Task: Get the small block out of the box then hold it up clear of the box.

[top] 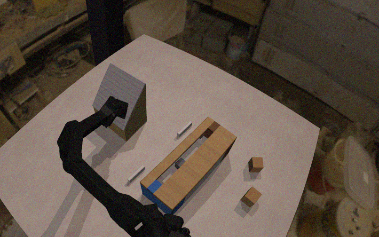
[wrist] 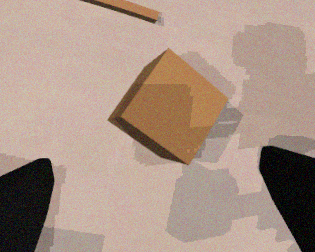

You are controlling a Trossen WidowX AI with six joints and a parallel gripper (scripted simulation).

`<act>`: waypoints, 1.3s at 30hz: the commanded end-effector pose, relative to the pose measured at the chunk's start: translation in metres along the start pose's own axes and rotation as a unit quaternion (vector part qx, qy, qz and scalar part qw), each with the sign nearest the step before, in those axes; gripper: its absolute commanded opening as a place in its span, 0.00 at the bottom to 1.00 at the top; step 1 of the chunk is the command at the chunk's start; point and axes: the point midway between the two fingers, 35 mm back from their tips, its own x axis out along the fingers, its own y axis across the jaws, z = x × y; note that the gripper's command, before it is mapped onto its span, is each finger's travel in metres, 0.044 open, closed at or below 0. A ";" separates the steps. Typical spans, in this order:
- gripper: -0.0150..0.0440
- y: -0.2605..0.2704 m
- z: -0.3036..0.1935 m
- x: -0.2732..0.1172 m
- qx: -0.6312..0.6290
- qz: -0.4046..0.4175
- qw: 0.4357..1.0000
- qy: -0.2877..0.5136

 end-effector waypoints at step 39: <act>0.93 0.353 -0.060 -0.176 -0.601 0.119 0.769 0.184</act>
